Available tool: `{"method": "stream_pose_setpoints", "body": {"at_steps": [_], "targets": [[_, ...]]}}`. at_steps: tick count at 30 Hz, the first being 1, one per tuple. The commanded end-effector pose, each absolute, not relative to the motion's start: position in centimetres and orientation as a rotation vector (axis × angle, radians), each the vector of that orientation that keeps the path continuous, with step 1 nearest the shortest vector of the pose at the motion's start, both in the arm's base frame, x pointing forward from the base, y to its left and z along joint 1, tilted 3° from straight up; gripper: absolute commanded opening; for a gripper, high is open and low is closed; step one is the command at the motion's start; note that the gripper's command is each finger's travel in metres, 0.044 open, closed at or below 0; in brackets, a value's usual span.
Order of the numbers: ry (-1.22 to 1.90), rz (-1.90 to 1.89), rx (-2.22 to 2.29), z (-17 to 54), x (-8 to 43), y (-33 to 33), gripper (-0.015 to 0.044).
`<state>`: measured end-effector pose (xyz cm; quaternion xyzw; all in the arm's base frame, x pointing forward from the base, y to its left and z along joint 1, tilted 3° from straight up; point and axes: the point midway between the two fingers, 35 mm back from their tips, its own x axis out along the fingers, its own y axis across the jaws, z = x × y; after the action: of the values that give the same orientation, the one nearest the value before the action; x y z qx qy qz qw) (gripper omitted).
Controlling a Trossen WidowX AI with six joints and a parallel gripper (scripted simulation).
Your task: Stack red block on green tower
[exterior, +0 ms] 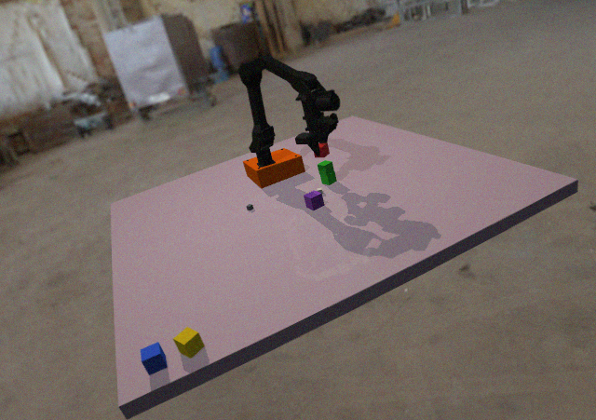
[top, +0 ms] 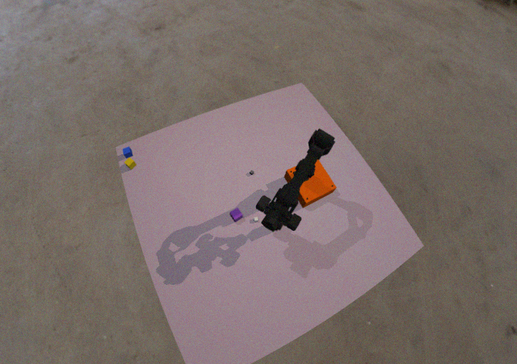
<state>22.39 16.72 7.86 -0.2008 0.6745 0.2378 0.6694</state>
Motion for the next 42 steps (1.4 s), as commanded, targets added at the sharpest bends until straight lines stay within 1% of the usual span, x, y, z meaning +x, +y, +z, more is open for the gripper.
{"method": "stream_pose_setpoints", "body": {"at_steps": [1, 8, 38, 42], "targets": [[1.523, 0.535, -0.449, 7.0, 22.3, 16.8, 0.0], [1.523, 0.536, -0.449, 4.8, 22.2, 16.9, 0.0], [1.523, 0.536, -0.449, 5.2, 22.3, 17.0, 0.0], [1.524, 0.535, -0.454, 4.8, 22.2, 16.9, 0.0105]]}}
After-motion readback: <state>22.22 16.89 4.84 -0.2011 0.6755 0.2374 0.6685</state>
